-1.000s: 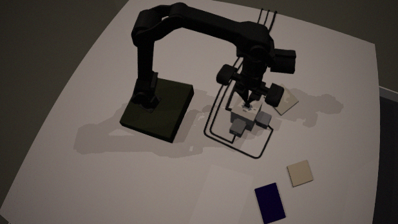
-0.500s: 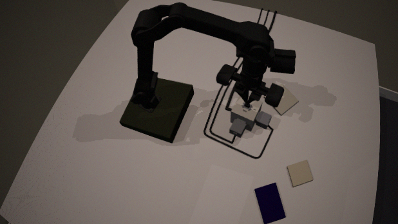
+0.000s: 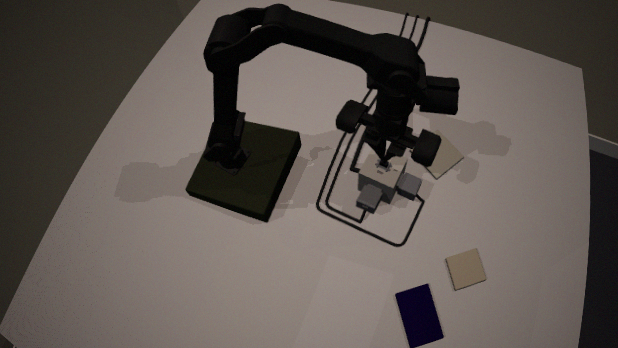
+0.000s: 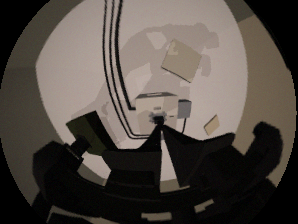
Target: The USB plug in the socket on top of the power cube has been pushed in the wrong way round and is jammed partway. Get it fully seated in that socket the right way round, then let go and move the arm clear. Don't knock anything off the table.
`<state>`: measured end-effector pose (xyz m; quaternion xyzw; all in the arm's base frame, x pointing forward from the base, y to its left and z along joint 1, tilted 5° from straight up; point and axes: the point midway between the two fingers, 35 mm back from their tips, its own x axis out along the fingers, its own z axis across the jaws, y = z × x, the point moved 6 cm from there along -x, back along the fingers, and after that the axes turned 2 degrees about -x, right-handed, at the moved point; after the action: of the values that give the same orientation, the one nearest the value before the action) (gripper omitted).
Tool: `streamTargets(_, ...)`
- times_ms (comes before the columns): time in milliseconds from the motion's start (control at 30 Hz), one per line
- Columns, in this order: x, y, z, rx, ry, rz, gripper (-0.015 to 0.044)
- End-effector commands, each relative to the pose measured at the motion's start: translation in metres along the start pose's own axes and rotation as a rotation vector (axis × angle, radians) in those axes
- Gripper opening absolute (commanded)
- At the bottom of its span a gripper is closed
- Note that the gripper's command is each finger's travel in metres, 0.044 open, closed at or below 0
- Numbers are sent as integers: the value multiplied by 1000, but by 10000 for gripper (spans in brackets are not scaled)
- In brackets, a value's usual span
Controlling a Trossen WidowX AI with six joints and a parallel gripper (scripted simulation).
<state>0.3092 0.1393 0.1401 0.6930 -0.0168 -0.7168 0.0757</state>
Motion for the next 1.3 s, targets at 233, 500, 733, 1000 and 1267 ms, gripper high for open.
streamTargets(233, 2, 0, 0, -2, -2, 3, 0)
streamTargets(500, 0, 0, 0, 0, 0, 0, 95)
streamTargets(733, 0, 0, 0, 0, 0, 0, 95)
streamTargets(1000, 0, 0, 0, 0, 0, 0, 95)
streamTargets(1267, -5, 0, 0, 0, 1, 0, 95)
